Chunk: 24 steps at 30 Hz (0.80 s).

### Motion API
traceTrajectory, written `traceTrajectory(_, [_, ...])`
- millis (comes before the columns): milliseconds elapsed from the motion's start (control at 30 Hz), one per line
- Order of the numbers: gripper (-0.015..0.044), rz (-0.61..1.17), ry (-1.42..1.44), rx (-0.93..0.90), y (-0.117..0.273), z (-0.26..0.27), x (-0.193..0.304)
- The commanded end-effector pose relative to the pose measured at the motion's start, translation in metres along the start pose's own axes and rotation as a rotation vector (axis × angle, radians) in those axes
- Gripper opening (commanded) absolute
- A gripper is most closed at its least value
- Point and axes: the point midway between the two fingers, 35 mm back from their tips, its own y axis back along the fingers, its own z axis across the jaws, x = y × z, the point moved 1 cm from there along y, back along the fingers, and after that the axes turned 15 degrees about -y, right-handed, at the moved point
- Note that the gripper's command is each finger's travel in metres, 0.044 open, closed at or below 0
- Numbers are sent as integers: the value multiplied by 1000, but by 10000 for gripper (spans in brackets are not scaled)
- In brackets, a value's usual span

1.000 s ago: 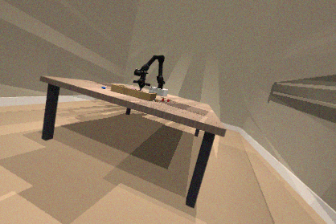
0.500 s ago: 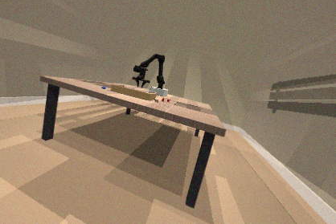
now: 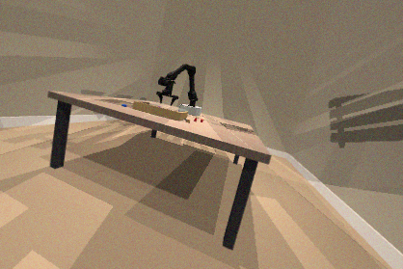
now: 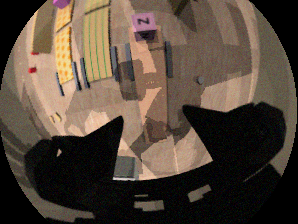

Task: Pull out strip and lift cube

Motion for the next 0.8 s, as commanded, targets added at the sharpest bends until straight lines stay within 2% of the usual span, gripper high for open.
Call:
traceTrajectory(0, [440,-4,-3,4,3,3,-15])
traceTrajectory(767, [440,-10,-4,2,14,22,-98])
